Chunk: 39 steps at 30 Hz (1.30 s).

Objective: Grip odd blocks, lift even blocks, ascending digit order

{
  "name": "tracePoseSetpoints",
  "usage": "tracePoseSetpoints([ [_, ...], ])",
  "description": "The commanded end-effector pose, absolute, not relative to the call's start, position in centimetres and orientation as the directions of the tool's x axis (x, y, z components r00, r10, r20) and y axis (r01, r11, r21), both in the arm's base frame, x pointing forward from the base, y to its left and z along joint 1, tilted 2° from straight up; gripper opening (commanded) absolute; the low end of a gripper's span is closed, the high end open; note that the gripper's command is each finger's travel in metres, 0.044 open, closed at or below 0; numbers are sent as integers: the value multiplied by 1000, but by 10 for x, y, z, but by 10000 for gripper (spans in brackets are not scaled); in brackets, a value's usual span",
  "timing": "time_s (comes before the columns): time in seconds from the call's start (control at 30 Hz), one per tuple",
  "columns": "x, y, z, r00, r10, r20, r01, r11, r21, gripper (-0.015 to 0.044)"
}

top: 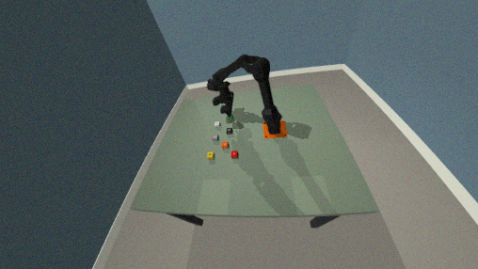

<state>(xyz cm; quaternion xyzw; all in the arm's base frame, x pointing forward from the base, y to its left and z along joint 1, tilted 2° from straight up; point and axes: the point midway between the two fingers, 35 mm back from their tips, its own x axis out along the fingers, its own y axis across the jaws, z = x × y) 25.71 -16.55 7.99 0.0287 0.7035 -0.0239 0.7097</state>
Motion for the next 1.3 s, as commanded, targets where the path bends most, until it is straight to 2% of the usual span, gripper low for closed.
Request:
tracePoseSetpoints([
  [0.0,257,-166,72,8,6,-1000,71,997,7,400],
  [0.73,257,-165,40,8,6,-1000,71,997,7,400],
  [1.1,257,-165,40,8,6,-1000,71,997,7,120],
  [1.27,257,-165,40,8,6,-1000,71,997,7,120],
])
